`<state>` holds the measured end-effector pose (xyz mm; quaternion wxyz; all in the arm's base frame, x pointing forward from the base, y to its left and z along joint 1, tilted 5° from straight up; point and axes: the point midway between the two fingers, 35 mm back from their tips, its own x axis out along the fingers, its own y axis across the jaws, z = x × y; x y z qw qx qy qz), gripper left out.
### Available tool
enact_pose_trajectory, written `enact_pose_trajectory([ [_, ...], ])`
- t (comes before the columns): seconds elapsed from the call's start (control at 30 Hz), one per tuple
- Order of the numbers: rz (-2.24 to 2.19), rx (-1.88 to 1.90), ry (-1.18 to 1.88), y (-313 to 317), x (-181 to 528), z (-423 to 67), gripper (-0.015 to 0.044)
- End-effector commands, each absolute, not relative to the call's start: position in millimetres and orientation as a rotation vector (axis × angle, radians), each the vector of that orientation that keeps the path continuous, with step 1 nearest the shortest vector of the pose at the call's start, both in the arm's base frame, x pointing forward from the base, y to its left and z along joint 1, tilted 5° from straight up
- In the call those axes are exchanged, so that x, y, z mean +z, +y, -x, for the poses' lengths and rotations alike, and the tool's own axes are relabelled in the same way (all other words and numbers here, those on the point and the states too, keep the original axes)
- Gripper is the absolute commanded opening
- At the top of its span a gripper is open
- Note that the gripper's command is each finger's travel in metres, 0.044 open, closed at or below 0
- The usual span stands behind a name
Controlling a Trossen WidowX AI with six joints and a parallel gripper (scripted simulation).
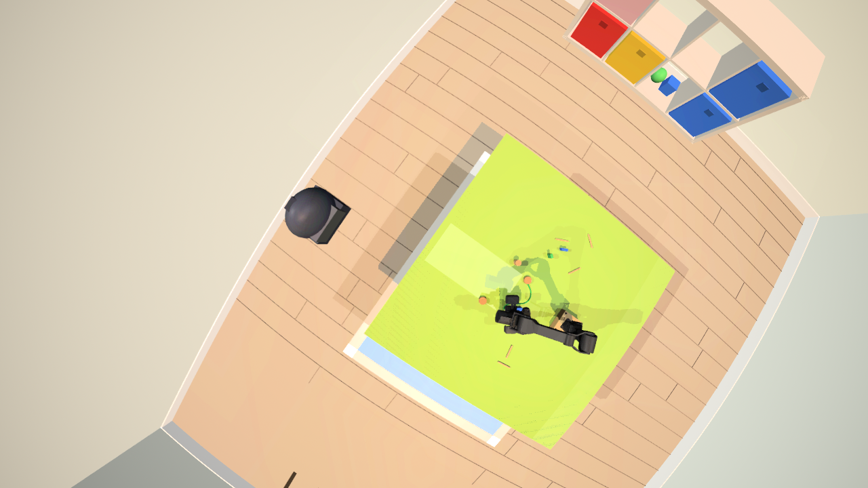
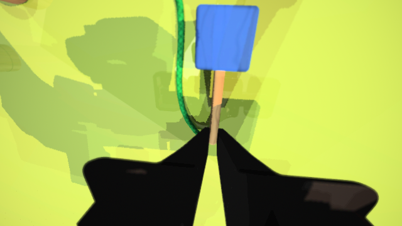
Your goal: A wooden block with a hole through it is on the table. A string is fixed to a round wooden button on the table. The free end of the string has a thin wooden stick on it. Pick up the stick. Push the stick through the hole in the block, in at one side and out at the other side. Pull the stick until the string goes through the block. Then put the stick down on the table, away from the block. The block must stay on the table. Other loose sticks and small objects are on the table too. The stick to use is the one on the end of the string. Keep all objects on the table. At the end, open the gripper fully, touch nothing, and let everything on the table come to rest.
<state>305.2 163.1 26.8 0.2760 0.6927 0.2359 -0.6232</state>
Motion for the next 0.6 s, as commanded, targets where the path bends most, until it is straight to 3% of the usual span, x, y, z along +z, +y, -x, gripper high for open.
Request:
enact_pose_trajectory([
  [0.0, -1.862, -1.671, 0.640, 159.4, 27.3, -300.4, 0.0000],
  [0.57, -1.861, -1.672, 0.639, 142.6, 25.2, -282.1, 0.0000],
])
